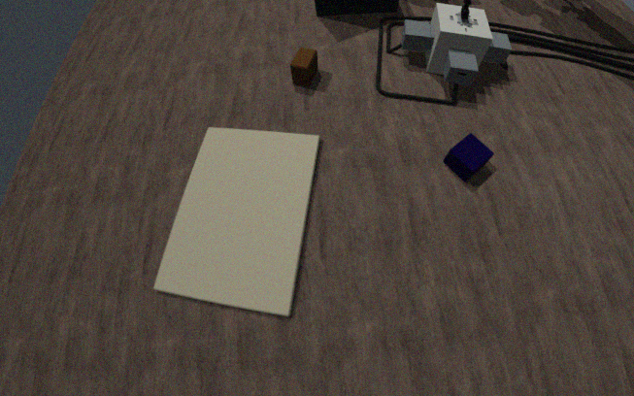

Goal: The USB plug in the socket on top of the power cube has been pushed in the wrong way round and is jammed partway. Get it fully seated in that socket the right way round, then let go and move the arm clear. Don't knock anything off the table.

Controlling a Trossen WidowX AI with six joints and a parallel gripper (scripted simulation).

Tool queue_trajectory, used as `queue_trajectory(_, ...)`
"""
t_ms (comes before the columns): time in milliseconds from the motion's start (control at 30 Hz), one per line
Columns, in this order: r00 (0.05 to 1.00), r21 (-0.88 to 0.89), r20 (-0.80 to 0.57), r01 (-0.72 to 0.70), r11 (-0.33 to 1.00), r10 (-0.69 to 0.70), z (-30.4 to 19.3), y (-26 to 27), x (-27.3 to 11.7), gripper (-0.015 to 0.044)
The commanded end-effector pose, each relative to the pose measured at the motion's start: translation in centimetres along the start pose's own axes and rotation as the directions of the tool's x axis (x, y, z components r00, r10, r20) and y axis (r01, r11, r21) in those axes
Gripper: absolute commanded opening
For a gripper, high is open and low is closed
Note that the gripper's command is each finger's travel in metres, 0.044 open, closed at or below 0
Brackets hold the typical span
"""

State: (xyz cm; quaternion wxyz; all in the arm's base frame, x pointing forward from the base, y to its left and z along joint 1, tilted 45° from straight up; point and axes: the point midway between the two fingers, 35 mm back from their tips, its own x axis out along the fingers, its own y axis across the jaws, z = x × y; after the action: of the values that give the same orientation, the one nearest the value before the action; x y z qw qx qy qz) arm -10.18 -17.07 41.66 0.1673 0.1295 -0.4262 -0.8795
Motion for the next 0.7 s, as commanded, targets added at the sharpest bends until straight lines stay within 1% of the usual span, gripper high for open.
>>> queue_trajectory(0, 1.0, -0.022, -0.014, -0.002, 1.0, 0.001, -0.3, 0.1, 0.0, 0.0426)
queue_trajectory(33, 0.999, -0.089, -0.054, -0.009, 0.996, 0.004, -1.4, 0.2, -0.1, 0.044)
queue_trajectory(67, 0.993, -0.199, -0.121, -0.031, 0.979, 0.007, -3.1, 0.4, -0.4, 0.044)
queue_trajectory(100, 0.98, -0.325, -0.201, -0.073, 0.943, 0.006, -5.2, 0.6, -0.8, 0.044)
queue_trajectory(167, 0.935, -0.542, -0.354, -0.196, 0.817, -0.01, -9.3, 0.6, -2.0, 0.044)
queue_trajectory(200, 0.914, -0.603, -0.405, -0.25, 0.758, -0.021, -10.7, 0.5, -2.5, 0.044)
queue_trajectory(267, 0.88, -0.672, -0.473, -0.331, 0.663, -0.04, -12.6, 0.3, -3.4, 0.044)
queue_trajectory(367, 0.819, -0.734, -0.568, -0.463, 0.497, -0.077, -15.3, -0.2, -4.9, 0.044)
queue_trajectory(467, 0.753, -0.743, -0.647, -0.586, 0.323, -0.121, -17.7, -0.9, -6.5, 0.044)
queue_trajectory(567, 0.682, -0.703, -0.711, -0.696, 0.147, -0.172, -19.9, -1.8, -8.2, 0.044)
queue_trajectory(667, 0.605, -0.616, -0.763, -0.787, -0.027, -0.229, -21.8, -2.8, -10.1, 0.044)
